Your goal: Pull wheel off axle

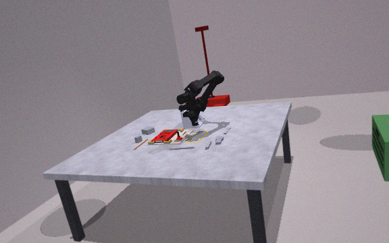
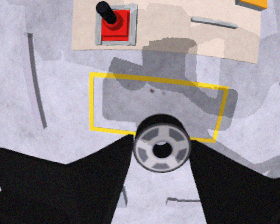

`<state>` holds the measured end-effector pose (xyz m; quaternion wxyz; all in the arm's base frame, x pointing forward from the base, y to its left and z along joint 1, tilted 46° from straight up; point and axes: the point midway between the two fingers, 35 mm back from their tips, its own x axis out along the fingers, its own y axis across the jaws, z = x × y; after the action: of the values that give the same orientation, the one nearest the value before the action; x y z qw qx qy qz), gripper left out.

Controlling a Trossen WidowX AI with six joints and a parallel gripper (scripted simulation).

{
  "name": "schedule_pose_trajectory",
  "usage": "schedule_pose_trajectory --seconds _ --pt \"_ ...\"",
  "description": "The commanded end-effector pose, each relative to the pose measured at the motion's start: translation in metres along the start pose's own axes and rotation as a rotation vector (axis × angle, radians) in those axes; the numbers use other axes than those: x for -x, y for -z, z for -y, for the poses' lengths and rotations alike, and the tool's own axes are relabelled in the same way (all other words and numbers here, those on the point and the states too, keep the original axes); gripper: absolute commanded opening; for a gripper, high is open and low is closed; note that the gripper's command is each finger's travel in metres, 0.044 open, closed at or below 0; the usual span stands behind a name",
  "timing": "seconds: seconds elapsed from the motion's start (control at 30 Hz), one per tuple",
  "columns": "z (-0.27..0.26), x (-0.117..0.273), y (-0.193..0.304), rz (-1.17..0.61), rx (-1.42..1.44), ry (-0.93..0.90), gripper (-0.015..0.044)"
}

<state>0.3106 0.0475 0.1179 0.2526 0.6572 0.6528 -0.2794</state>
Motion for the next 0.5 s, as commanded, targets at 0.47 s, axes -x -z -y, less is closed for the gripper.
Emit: schedule_pose_trajectory --seconds 0.47 --pt "0.001 -0.084 0.002 -0.009 -0.004 0.0 0.0"
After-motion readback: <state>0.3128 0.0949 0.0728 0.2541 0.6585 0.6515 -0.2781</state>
